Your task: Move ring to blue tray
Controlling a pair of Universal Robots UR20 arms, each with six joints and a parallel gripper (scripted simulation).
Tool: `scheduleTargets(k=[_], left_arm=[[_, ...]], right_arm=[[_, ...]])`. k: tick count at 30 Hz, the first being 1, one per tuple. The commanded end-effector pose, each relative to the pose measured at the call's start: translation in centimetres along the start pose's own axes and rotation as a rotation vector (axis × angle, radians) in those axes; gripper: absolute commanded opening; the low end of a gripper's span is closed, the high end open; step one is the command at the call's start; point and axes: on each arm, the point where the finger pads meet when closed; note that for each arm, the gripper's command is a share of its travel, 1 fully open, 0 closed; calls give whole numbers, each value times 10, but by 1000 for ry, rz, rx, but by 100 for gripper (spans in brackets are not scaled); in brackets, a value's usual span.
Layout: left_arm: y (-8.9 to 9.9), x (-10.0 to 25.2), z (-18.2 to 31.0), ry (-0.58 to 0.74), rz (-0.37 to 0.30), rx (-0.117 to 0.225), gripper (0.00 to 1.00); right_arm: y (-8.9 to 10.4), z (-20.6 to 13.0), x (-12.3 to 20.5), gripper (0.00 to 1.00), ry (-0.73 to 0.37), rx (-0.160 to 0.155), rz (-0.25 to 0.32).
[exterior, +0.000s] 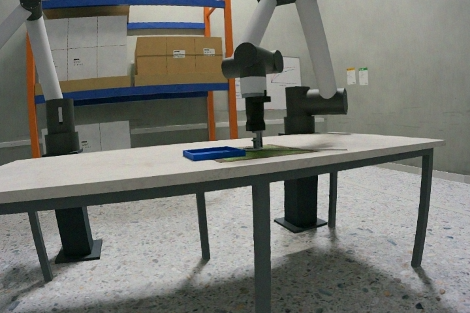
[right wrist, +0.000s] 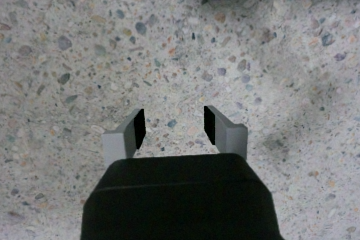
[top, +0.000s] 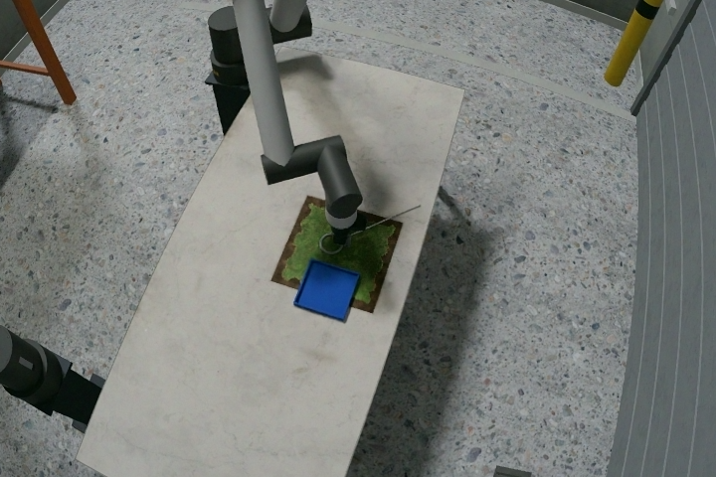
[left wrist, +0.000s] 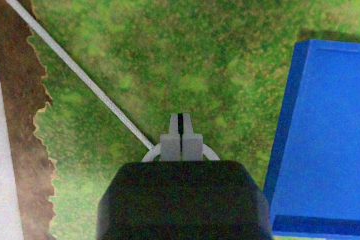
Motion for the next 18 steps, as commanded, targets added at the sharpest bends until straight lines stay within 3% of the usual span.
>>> scheduleTargets(k=[1,18], left_arm=[[-1,0,1,0,1,-1,0],[-1,0,1,0,1,-1,0]], right_arm=[[1,0,-1,100,0,0,-1],[1,0,-1,100,0,0,-1]])
Point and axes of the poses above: on each arm, the point where the finger pads meet when closed, its own y axis back along the fingers, its own z axis across the jaws, x = y × z, and after that the axes turned 4 degrees about y, right-handed
